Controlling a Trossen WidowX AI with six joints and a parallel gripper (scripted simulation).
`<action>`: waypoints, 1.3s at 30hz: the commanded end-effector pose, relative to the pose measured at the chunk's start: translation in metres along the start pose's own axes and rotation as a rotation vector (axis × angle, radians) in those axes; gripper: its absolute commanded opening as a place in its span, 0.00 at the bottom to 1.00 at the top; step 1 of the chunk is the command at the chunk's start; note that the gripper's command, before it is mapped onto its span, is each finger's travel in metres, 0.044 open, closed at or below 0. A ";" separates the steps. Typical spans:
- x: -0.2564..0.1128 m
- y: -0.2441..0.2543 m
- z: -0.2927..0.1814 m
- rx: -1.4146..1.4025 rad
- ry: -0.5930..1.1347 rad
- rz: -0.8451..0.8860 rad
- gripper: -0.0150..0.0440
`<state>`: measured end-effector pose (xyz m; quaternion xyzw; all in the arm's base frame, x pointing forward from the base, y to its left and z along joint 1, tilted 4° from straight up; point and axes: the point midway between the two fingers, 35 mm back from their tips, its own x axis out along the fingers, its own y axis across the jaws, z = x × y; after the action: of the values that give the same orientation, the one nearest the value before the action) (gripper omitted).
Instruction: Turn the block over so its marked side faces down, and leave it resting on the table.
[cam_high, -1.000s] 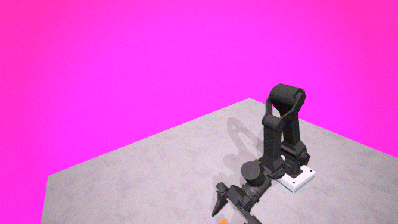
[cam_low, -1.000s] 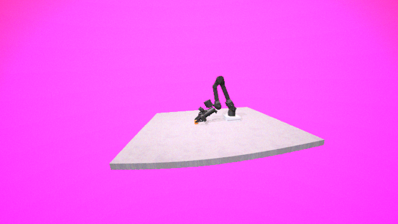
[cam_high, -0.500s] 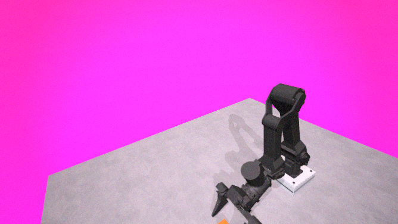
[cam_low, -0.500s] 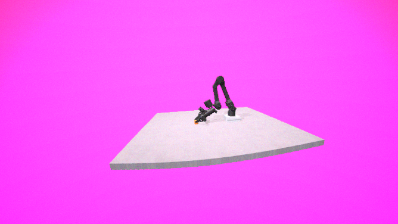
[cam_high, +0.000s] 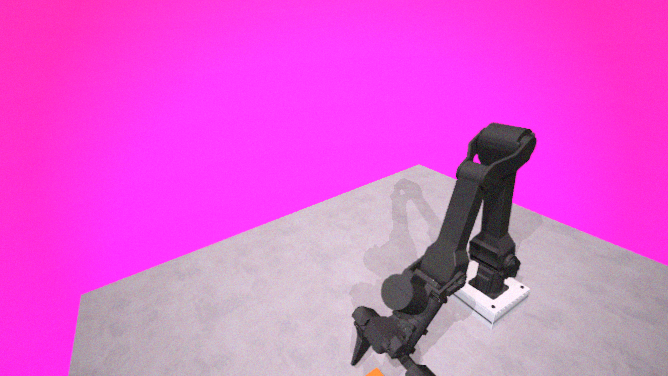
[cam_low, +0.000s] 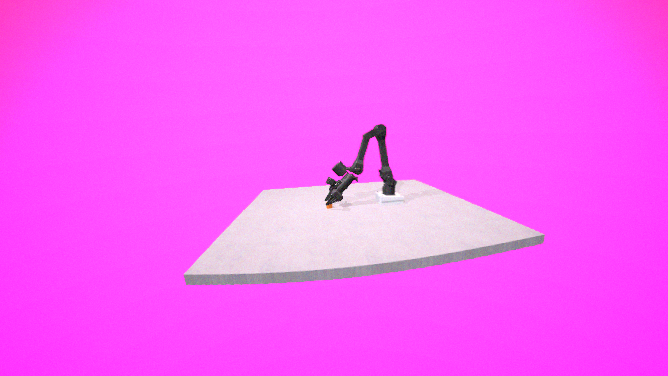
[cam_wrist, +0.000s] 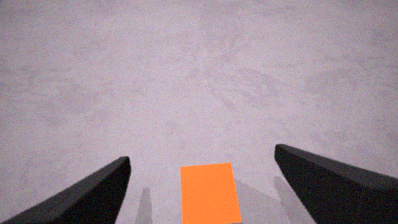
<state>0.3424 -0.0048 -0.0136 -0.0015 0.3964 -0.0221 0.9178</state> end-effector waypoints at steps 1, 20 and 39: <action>-0.056 -0.001 0.026 0.009 0.231 0.002 1.00; -0.062 -0.001 0.027 0.001 0.334 0.007 1.00; -0.049 0.001 0.060 0.007 0.801 0.003 1.00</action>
<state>0.3532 -0.0038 0.0650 0.0070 0.7179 -0.0207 0.6958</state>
